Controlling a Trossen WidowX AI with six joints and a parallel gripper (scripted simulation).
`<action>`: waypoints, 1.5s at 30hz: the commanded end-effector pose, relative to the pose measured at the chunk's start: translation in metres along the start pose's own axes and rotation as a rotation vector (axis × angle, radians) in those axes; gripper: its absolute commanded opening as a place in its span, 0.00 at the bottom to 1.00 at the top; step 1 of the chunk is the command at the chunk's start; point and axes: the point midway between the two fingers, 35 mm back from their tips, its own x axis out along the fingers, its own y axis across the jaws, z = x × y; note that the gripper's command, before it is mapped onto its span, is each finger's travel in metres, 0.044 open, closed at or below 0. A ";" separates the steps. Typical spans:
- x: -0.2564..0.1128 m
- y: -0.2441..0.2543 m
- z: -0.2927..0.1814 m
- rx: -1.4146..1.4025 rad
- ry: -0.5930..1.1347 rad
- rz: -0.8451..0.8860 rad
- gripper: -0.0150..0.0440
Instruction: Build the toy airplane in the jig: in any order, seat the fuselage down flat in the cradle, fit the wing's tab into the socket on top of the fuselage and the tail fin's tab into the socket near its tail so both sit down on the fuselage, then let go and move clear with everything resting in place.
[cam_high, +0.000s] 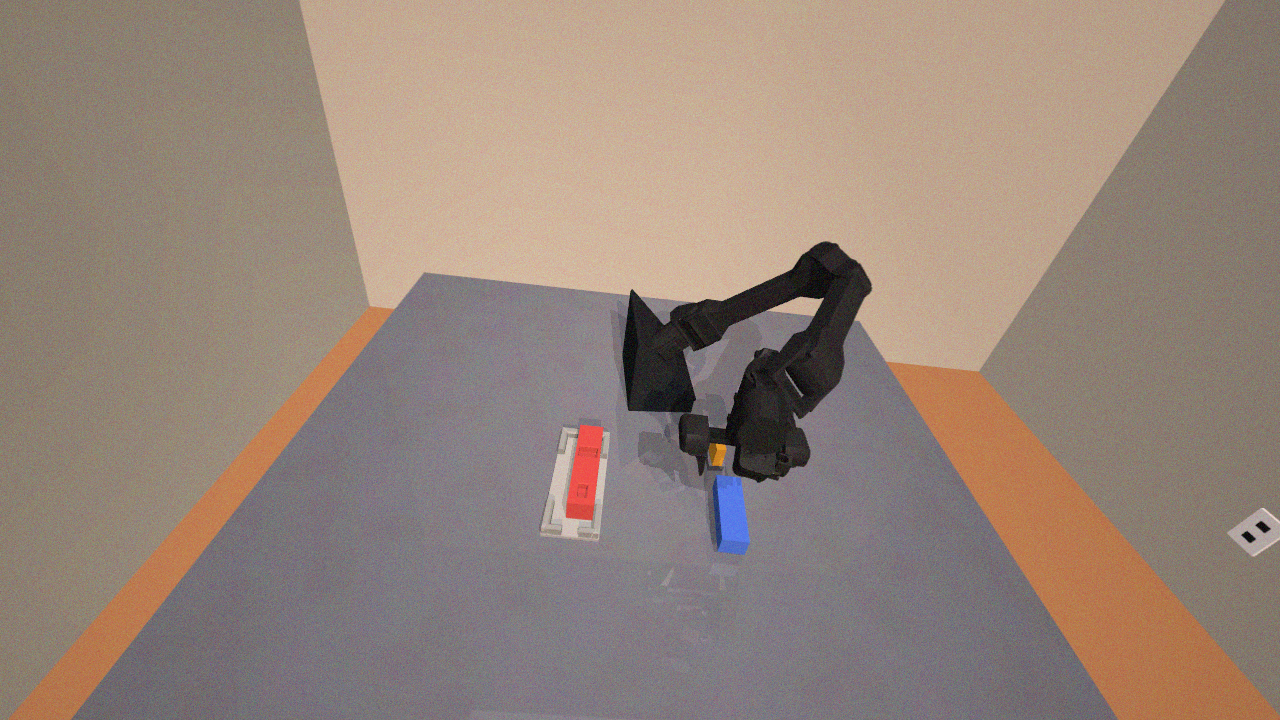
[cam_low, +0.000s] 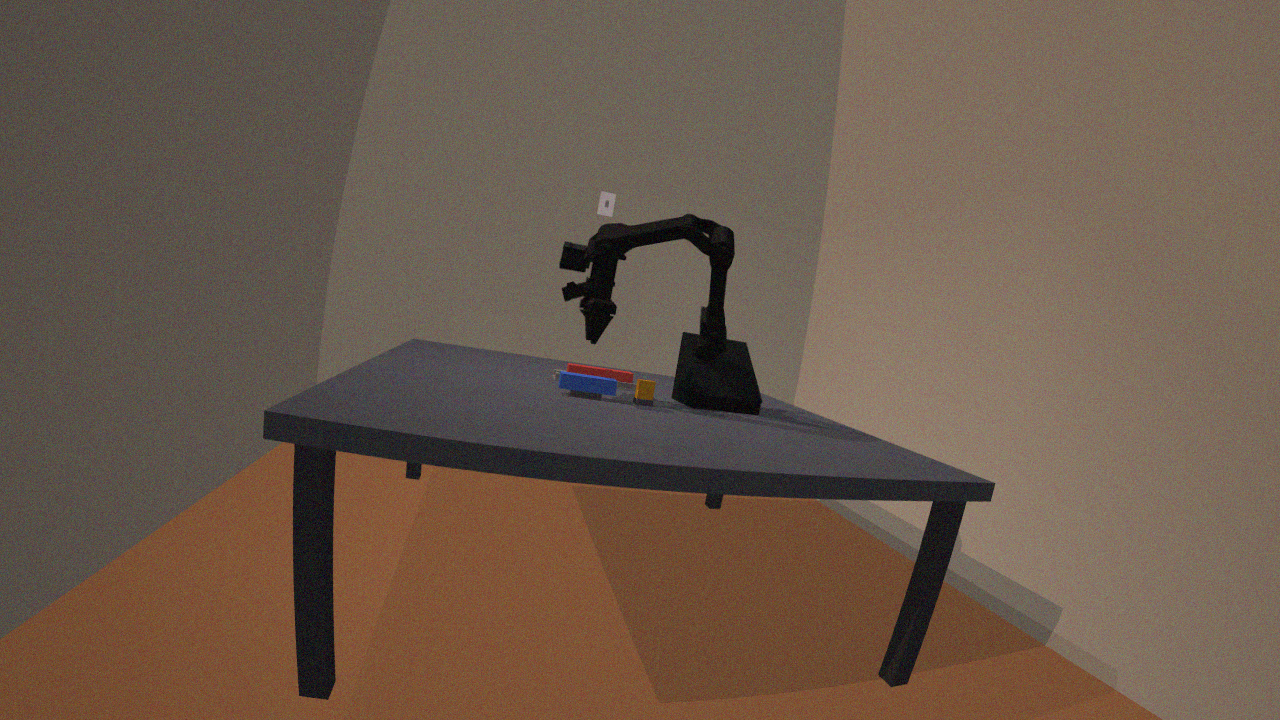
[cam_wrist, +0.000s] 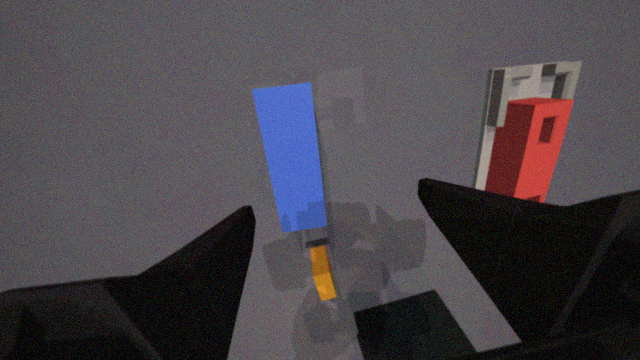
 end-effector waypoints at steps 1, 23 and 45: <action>0.002 0.024 -0.004 0.020 0.010 0.020 1.00; 0.062 0.026 -0.005 0.019 0.009 0.022 1.00; 0.098 0.027 -0.005 0.020 0.010 0.024 1.00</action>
